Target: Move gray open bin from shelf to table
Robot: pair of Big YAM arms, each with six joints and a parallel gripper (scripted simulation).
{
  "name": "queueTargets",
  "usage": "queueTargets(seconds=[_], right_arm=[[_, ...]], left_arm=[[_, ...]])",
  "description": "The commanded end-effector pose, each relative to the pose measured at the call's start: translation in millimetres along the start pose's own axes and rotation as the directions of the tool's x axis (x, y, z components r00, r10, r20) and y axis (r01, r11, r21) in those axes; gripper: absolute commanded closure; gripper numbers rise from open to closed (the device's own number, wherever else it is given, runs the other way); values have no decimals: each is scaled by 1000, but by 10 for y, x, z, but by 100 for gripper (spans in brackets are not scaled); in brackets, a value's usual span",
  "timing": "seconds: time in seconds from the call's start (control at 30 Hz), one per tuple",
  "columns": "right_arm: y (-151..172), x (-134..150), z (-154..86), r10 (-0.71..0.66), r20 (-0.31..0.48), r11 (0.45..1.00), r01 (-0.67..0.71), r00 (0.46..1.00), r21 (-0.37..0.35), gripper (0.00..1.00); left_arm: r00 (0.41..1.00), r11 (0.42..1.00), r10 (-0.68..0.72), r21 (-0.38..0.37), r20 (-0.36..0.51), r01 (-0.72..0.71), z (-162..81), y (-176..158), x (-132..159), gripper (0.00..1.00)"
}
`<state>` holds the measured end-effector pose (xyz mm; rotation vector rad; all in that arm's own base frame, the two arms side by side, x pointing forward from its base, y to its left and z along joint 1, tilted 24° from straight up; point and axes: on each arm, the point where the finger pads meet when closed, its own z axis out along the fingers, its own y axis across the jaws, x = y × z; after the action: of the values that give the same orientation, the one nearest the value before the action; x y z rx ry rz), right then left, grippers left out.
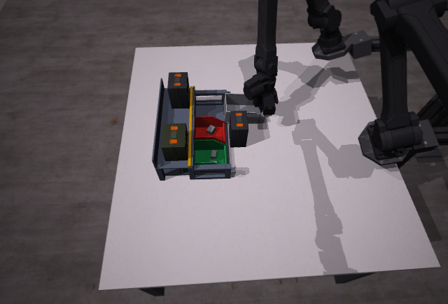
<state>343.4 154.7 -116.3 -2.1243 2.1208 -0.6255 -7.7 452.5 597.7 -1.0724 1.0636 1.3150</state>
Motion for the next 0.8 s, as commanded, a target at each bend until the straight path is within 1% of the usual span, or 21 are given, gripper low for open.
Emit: queueTargets(seconds=[0.0,0.77], right_arm=[[-135,-39,52,21,9,1000,-21,1000,17,100],[-178,-60,83,25,15,999,-26,1000,23,100]], left_arm=[[999,1000,-5,-13,37,6,-38,57,-137,0],[999,1000,-5,-13,37,6,-38,57,-137,0]])
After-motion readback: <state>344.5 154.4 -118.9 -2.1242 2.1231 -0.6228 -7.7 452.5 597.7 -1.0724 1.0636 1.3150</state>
